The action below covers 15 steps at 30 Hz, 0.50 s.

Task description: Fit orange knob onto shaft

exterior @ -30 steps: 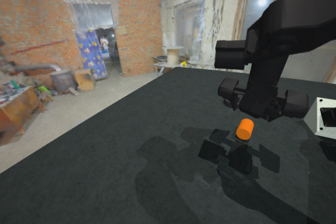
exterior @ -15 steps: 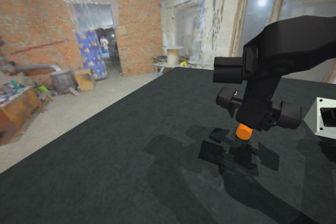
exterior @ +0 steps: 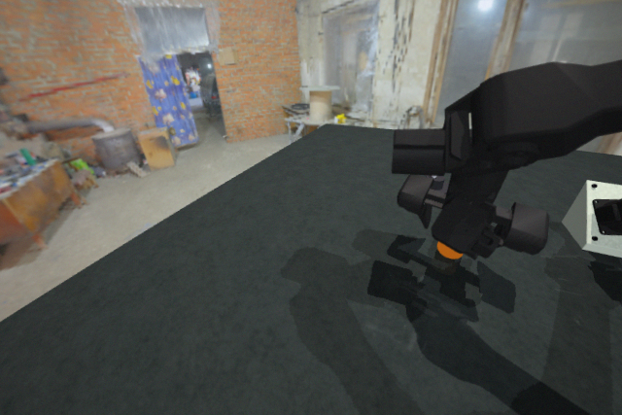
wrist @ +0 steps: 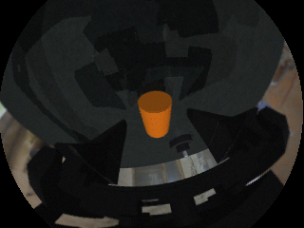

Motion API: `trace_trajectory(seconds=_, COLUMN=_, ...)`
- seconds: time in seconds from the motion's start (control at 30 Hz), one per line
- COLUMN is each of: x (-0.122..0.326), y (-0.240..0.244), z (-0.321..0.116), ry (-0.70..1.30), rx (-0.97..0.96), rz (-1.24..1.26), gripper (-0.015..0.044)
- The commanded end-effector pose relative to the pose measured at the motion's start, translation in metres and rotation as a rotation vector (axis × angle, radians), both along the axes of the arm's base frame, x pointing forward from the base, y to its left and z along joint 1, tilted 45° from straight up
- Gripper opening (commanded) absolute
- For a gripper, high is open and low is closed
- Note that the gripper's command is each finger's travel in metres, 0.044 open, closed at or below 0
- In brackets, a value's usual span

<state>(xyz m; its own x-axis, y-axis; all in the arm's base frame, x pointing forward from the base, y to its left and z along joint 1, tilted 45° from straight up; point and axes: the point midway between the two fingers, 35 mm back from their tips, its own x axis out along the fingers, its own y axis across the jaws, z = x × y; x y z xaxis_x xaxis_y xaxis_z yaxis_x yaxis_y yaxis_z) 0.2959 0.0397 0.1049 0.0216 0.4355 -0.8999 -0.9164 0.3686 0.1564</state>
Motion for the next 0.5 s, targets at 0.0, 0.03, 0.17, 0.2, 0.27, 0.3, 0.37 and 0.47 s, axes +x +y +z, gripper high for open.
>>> trace_trajectory(seconds=0.0, x=0.0005, y=0.0044, z=-0.0055, ry=0.007, rx=0.003, rz=-0.005, gripper=0.0440)
trace_trajectory(seconds=0.03, x=0.0007, y=0.0056, z=-0.0066, ry=0.007, rx=0.003, rz=-0.005, gripper=0.0440)
trace_trajectory(seconds=0.17, x=0.0012, y=0.0095, z=-0.0102, ry=0.007, rx=0.003, rz=-0.005, gripper=0.0440)
trace_trajectory(seconds=0.2, x=0.0012, y=0.0097, z=-0.0104, ry=0.007, rx=0.003, rz=-0.005, gripper=0.0440)
trace_trajectory(seconds=0.27, x=0.0012, y=0.0097, z=-0.0104, ry=0.007, rx=0.003, rz=-0.005, gripper=0.0388)
trace_trajectory(seconds=0.3, x=0.0012, y=0.0097, z=-0.0104, ry=0.007, rx=0.003, rz=-0.005, gripper=0.0361)
trace_trajectory(seconds=0.37, x=0.0012, y=0.0097, z=-0.0104, ry=0.007, rx=0.003, rz=-0.005, gripper=0.0309)
trace_trajectory(seconds=0.47, x=0.0012, y=0.0097, z=-0.0104, ry=0.007, rx=0.003, rz=-0.005, gripper=0.0240)
